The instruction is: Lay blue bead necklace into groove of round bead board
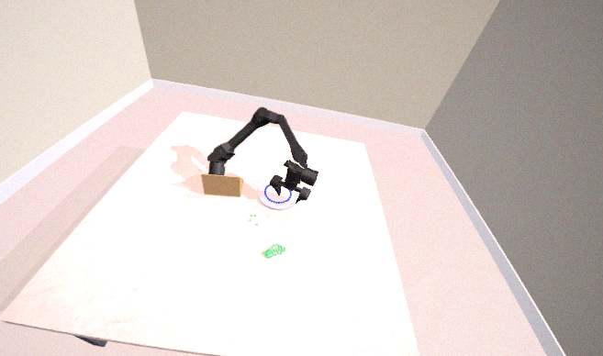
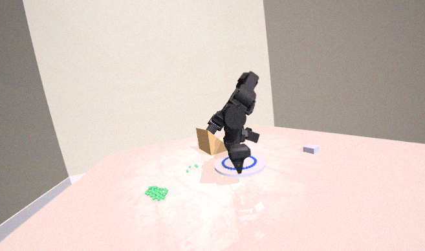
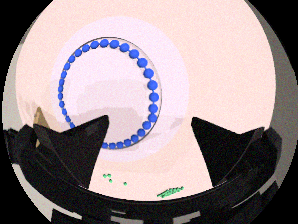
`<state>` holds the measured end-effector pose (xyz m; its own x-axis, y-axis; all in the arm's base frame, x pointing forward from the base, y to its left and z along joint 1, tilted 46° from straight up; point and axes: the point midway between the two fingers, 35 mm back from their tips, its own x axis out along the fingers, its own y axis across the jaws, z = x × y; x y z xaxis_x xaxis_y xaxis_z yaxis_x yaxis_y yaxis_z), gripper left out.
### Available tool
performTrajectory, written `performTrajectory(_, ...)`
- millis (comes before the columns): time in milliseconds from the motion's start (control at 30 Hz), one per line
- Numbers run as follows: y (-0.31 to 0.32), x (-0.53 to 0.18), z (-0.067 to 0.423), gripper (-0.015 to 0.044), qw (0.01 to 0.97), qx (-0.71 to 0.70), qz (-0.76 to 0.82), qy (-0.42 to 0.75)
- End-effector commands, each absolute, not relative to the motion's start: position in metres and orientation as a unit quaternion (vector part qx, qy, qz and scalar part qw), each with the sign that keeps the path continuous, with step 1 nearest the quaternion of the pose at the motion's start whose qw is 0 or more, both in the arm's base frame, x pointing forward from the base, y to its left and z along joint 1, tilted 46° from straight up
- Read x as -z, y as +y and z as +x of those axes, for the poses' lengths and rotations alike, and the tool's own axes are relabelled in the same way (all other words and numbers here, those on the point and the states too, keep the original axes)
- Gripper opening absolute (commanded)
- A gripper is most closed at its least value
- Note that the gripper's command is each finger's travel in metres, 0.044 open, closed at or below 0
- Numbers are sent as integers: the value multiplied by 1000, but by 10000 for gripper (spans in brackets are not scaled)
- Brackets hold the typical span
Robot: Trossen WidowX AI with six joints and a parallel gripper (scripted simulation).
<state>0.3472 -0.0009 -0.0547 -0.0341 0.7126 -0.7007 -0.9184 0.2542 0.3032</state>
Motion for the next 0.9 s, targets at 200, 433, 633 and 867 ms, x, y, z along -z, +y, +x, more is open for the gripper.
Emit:
performTrajectory(200,-3,53,347,440,684,-596,-129,400)
performTrajectory(433,-3,53,347,440,684,-596,-129,400)
performTrajectory(633,-3,53,347,440,684,-596,-129,400)
performTrajectory(867,-4,52,348,440,684,-596,-129,400)
